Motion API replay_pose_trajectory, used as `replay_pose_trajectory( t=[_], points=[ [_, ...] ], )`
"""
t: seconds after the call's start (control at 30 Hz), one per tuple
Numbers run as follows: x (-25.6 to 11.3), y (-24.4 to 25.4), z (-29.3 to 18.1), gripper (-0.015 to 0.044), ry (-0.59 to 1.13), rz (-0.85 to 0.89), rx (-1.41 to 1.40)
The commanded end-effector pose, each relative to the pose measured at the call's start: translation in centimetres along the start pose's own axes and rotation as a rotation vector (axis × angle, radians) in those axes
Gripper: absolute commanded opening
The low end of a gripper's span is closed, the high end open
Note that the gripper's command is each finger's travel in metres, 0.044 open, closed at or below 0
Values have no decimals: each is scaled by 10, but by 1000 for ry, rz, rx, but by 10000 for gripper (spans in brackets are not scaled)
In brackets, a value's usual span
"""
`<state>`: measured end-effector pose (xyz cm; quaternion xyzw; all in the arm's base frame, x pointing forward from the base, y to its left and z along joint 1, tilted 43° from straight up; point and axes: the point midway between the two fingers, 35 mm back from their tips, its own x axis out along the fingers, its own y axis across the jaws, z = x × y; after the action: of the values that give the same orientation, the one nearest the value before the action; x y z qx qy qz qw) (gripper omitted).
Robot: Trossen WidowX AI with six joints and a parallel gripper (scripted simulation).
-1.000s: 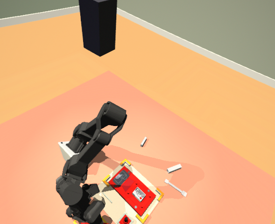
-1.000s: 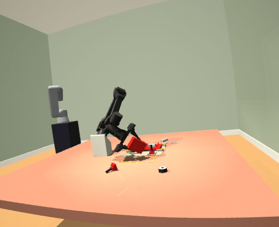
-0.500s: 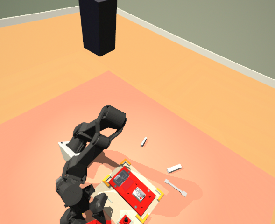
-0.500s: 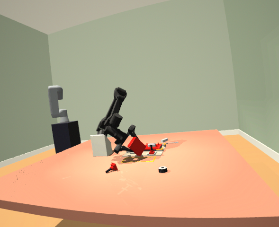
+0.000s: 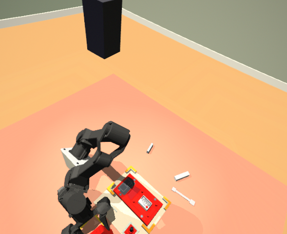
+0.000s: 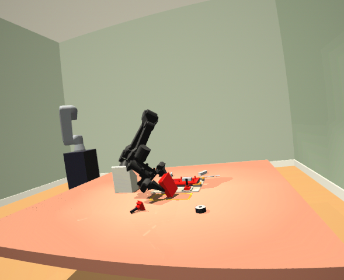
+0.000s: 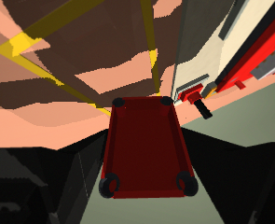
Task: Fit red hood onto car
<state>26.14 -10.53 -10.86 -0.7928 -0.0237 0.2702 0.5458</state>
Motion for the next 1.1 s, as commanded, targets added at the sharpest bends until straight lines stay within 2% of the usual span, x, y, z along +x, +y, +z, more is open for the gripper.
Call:
replay_pose_trajectory(
  t=[0.0, 0.1, 0.3, 0.87, 0.97, 1.07],
  points=[
    [2, 3, 7, 0, 2, 2, -124],
    [3, 6, 12, 0, 3, 2, -218],
    [2, 2, 6, 0, 7, -8, -153],
    [1, 1, 6, 440, 11, -14, -190],
    [1, 1, 6, 440, 11, -13, -175],
    [0, 4, 5, 440, 9, -7, -44]
  ],
)
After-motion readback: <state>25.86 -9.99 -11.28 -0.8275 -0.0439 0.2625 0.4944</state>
